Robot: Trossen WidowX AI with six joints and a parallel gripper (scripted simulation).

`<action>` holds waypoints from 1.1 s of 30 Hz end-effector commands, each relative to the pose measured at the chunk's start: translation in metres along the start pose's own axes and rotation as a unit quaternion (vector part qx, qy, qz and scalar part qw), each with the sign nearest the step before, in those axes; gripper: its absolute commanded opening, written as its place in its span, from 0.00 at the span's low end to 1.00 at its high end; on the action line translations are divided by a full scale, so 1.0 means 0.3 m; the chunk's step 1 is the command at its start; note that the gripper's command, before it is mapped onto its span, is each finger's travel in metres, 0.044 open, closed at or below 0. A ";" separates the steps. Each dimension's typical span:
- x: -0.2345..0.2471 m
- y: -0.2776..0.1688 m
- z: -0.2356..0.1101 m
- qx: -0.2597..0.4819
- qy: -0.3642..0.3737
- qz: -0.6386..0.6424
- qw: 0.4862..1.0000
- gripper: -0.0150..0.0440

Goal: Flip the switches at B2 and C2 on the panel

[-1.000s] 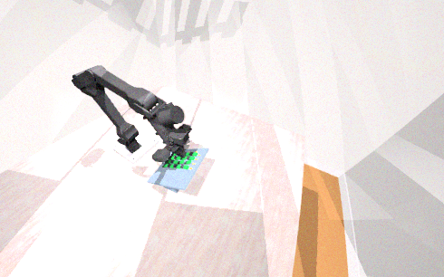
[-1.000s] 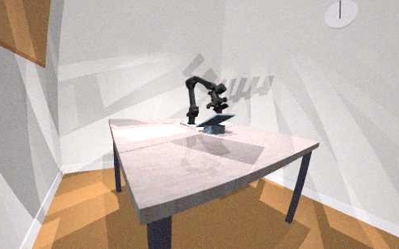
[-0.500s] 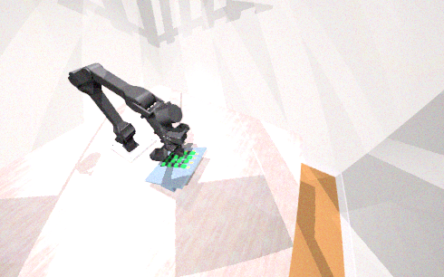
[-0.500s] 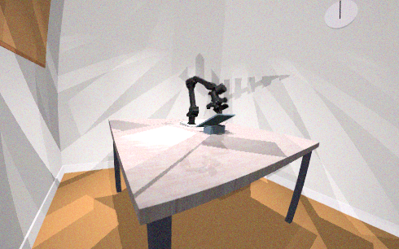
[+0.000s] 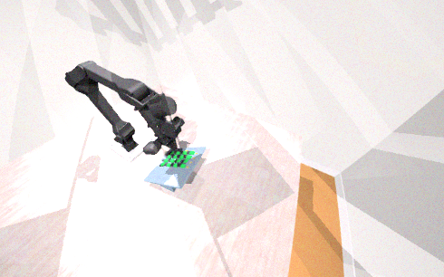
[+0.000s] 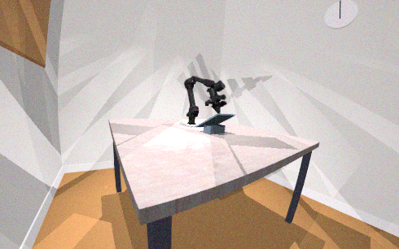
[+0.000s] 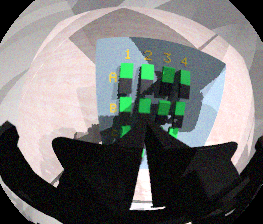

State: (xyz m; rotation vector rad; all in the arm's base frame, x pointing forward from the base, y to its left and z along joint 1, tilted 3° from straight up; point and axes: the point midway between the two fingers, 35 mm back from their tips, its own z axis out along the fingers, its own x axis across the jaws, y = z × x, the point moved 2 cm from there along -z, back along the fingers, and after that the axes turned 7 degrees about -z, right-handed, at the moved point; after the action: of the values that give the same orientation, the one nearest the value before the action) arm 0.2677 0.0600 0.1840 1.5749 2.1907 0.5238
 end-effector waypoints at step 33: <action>0.021 -0.186 0.011 -0.032 -0.005 0.002 0.999 0.25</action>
State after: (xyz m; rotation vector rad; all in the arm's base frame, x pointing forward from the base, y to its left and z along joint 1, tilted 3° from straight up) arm 0.2228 0.0495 0.1561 1.5508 2.1339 0.5847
